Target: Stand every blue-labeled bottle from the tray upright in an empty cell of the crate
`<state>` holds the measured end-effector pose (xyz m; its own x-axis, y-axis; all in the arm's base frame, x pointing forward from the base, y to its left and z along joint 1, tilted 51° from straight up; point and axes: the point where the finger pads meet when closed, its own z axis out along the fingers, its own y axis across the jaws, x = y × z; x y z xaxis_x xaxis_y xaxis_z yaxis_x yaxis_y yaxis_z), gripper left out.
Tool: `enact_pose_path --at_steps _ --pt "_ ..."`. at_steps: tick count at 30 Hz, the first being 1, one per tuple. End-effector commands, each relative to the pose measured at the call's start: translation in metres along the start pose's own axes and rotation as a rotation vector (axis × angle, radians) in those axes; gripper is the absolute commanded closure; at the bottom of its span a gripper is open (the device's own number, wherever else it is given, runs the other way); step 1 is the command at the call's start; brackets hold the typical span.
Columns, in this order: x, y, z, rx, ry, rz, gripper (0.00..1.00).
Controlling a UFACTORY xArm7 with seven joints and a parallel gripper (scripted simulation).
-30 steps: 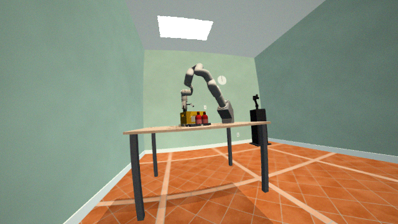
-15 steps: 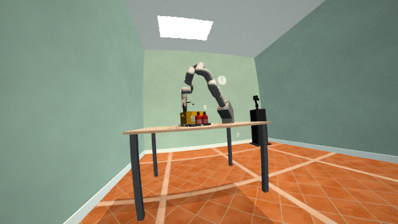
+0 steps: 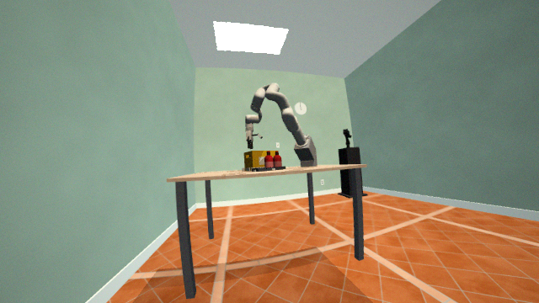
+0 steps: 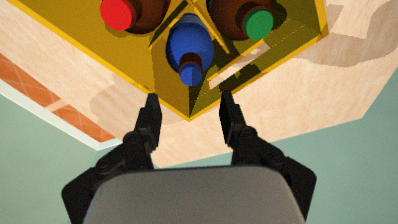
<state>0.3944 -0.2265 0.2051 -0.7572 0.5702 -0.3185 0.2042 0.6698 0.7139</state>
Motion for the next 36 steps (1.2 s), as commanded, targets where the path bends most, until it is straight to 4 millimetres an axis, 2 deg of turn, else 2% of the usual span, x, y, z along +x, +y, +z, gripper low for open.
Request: enact_pose_path --at_steps 1,9,19,20,36 --pt "-0.001 0.000 -0.008 0.001 -0.003 0.000 0.35" --pt "-0.001 0.000 -0.016 0.001 -0.003 0.000 0.35" --pt "-0.001 0.000 -0.018 0.001 -0.003 0.000 0.35" --pt "-0.001 0.000 -0.018 0.001 -0.003 0.000 1.00" --pt "-0.001 0.000 -0.018 0.001 -0.003 0.000 1.00"
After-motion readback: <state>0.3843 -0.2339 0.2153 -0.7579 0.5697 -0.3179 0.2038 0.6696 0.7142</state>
